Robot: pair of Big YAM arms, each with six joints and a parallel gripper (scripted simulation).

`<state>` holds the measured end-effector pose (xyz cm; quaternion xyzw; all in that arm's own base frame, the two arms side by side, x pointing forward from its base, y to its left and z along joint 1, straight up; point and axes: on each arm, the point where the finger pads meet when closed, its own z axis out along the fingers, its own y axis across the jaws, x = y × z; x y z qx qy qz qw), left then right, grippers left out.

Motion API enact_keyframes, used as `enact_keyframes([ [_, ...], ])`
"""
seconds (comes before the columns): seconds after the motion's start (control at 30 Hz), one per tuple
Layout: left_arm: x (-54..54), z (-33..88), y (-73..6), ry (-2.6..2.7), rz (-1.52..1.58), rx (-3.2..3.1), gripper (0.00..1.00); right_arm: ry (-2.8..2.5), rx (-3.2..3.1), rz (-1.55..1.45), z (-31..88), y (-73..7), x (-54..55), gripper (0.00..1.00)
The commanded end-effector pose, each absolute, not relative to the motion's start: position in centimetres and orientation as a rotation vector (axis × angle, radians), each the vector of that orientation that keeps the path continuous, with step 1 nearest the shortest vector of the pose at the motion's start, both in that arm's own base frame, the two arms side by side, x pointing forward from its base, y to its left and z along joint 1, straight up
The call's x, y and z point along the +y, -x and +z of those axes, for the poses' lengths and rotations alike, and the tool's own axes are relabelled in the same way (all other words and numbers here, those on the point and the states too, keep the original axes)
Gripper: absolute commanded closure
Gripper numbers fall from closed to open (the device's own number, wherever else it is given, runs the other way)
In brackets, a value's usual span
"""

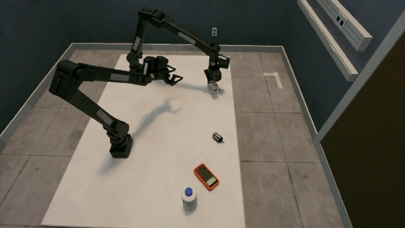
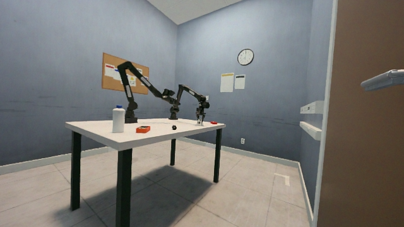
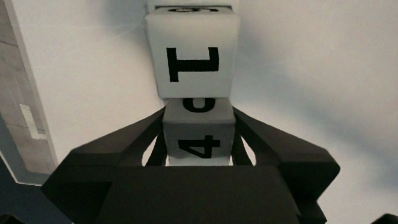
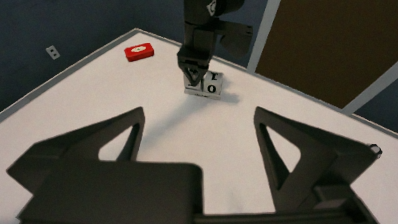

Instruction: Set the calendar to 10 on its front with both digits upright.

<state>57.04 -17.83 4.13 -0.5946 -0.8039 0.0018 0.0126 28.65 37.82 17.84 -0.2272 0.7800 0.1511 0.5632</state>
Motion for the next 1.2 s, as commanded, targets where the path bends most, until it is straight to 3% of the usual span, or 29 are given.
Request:
enact_keyframes([
  [0.0, -18.3, 6.5, -59.1, 1.884, -0.027, -2.556, 0.6, 0.509, 1.816, 0.383, 19.5, -29.1, 38.8, 0.0],
  [1.17, -18.8, 2.2, -58.4, 1.879, -0.011, -2.526, 0.6, 0.509, 1.816, 0.383, 19.5, -29.1, 38.8, 0.0],
])
